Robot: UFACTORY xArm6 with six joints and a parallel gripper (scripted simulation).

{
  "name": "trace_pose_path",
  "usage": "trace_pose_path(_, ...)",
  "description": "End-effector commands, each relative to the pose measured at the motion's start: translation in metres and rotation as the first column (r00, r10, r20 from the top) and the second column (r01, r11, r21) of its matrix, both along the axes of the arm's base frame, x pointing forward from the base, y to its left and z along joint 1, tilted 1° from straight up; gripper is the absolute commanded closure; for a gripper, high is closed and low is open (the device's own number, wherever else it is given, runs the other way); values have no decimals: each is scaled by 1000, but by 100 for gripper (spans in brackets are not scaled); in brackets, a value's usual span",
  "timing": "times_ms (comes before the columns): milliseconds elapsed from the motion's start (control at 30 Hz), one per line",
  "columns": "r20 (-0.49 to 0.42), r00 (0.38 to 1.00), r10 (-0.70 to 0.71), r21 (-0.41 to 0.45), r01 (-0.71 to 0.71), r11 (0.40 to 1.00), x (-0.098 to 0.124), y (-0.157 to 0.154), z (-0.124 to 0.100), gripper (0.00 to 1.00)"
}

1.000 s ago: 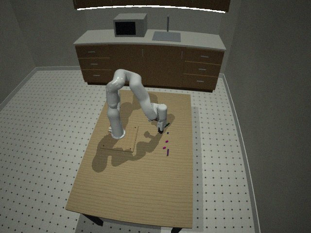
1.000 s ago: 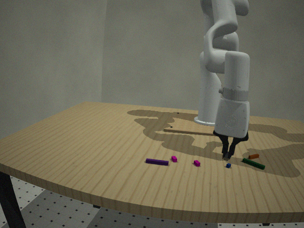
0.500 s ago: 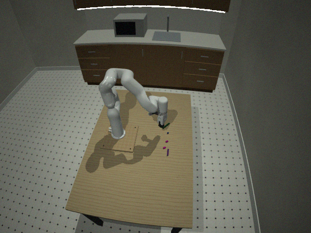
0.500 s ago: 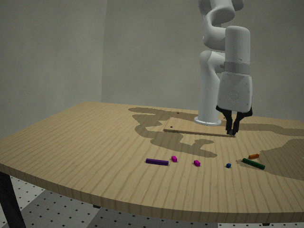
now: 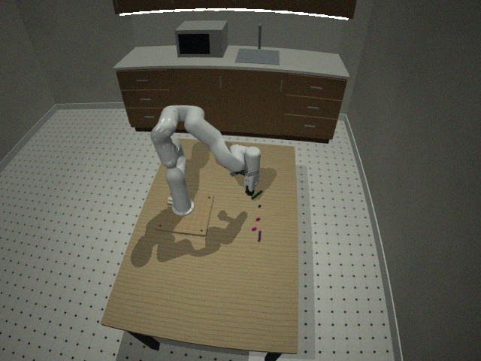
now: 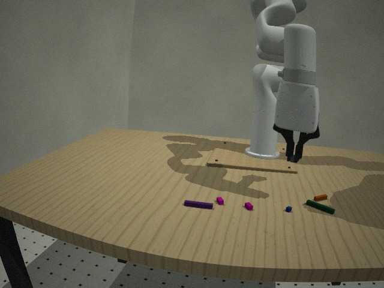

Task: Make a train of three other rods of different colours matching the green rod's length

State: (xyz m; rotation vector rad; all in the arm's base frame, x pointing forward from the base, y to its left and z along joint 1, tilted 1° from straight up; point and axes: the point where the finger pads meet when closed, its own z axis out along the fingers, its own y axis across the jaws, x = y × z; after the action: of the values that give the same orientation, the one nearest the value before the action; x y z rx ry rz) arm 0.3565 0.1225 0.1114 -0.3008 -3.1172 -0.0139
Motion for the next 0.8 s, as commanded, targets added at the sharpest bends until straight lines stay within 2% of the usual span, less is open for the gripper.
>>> trace_pose_path(0,3,986,-167,0,167,986,40,0,3,96)
trace_pose_path(133,2,963,-269,0,269,963,63,-2,2,96)
trace_pose_path(200,2,963,-269,0,269,963,63,-2,2,96)
trace_pose_path(267,2,948,-319,-1,319,948,75,-3,1,96)
trace_pose_path(767,2,947,-321,-1,321,947,76,-3,1,96)
